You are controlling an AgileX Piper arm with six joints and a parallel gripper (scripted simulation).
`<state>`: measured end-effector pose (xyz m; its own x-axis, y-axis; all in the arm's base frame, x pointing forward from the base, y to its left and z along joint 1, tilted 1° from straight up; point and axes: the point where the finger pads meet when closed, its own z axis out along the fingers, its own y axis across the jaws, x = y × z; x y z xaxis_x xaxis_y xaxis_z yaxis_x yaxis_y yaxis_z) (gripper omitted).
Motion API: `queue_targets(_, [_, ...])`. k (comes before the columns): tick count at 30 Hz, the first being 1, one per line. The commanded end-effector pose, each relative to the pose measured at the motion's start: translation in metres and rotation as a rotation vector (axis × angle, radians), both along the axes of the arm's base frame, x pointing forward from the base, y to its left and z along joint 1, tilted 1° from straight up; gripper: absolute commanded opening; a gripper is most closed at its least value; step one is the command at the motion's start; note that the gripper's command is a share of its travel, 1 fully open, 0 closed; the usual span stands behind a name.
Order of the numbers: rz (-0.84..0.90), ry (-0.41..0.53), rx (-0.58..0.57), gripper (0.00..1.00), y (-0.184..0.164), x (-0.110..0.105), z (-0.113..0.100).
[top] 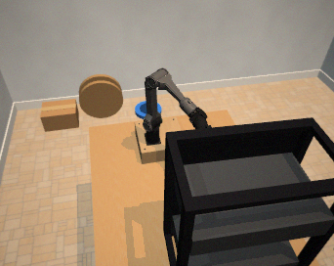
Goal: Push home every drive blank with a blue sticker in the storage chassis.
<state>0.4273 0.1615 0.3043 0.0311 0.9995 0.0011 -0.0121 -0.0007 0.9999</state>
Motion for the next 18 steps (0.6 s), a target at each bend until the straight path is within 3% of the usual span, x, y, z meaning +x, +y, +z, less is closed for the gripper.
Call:
queue_targets(1, [0.0, -0.001, 0.001, 0.0, 0.001, 0.0, 0.001])
queue_targets(18, [0.0, -0.001, 0.001, 0.0, 0.0, 0.01, 0.0])
